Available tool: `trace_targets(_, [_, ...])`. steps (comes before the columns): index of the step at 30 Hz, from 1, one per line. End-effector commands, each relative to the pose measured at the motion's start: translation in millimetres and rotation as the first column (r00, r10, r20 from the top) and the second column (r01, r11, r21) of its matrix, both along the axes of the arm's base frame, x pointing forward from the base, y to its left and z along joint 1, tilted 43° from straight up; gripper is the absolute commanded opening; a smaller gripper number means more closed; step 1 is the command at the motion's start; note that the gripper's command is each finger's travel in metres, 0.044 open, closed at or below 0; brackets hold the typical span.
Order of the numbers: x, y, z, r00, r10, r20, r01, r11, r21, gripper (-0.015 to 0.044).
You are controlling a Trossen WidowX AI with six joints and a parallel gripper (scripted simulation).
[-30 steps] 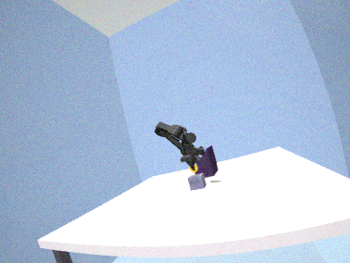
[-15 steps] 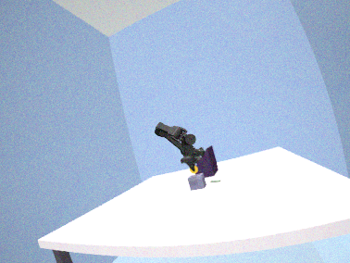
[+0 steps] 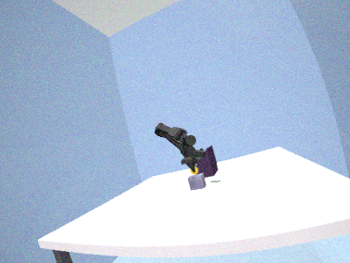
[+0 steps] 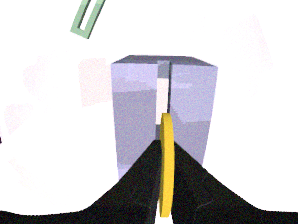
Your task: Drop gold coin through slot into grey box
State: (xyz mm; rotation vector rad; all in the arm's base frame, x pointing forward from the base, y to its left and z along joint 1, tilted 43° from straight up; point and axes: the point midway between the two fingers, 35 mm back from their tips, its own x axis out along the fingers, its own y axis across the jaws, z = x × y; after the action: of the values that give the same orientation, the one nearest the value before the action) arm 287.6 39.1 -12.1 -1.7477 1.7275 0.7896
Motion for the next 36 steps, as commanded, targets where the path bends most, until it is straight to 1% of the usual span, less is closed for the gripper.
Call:
trace_targets(1, [-0.9, -2.6, -2.1, 1.000, 0.004, -0.007, -0.004, 1.000, -0.005, 0.0000])
trace_targets(10, [-1.3, -5.6, -4.7, 1.000, 0.004, -0.007, -0.004, 1.000, -0.005, 0.0000])
trace_targets(16, [0.2, -3.0, -2.8, 1.000, 0.000, 0.001, 0.000, 1.000, 0.000, 0.0158])
trace_targets(25, [0.2, -3.0, -2.8, 1.000, 0.000, 0.001, 0.000, 1.000, 0.000, 0.0161])
trace_targets(34, [-0.1, 11.1, 11.9, 1.000, 0.001, -0.001, -0.001, 1.000, 0.001, 0.0397])
trace_targets(36, [-1.4, 24.3, 26.3, 1.000, 0.004, -0.004, -0.004, 1.000, -0.002, 0.0440])
